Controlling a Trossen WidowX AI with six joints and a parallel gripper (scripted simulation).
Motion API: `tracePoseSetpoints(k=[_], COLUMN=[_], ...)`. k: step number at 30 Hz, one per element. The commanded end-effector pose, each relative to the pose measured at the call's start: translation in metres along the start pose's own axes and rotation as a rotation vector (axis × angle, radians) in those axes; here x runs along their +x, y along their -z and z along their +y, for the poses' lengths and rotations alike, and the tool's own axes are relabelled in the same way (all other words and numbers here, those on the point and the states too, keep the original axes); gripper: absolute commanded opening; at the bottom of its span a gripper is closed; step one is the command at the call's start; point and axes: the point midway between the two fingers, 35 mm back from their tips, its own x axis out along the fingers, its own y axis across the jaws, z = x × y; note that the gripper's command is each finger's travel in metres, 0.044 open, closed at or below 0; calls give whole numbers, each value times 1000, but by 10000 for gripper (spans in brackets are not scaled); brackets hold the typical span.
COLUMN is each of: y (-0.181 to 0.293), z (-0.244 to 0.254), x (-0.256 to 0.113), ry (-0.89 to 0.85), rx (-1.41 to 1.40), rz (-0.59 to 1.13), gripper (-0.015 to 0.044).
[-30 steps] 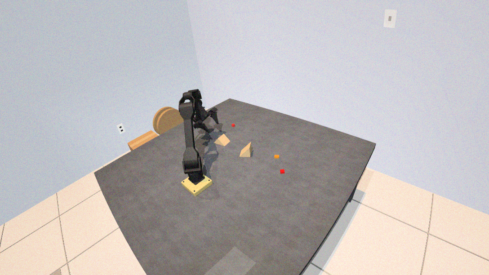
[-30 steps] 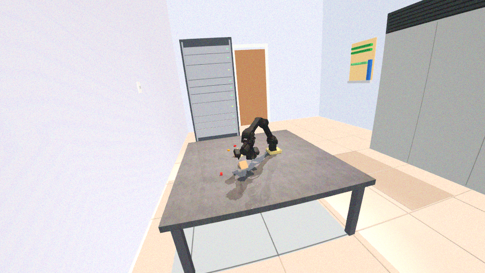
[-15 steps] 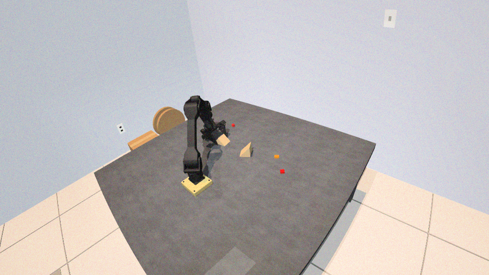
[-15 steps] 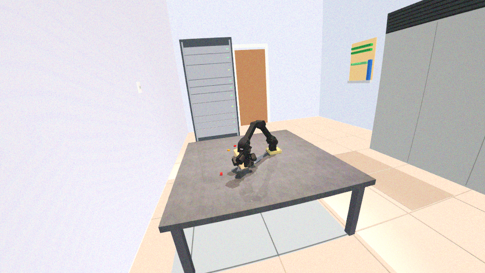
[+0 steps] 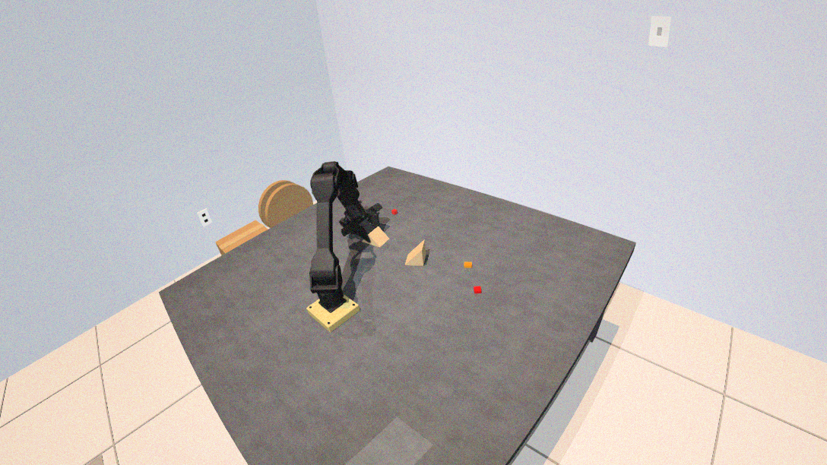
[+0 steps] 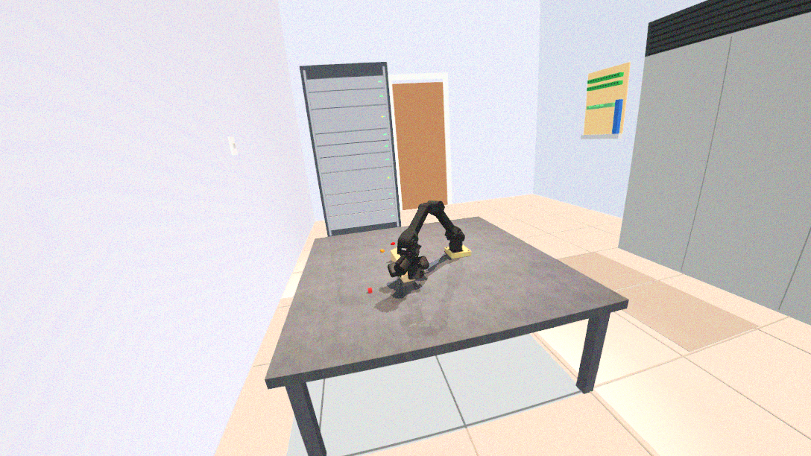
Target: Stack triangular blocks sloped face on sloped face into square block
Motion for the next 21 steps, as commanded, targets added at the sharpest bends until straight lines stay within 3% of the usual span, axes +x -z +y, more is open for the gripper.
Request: tracePoseSetpoints(k=[1,4,13,21], y=[0,0,10,32], z=[0,0,-2,-2], x=[0,0,-17,-49], ry=[0,0,10,28], rx=[0,0,-7,-20], rz=[-1,-1,-5,-12], gripper=[249,229,0,0])
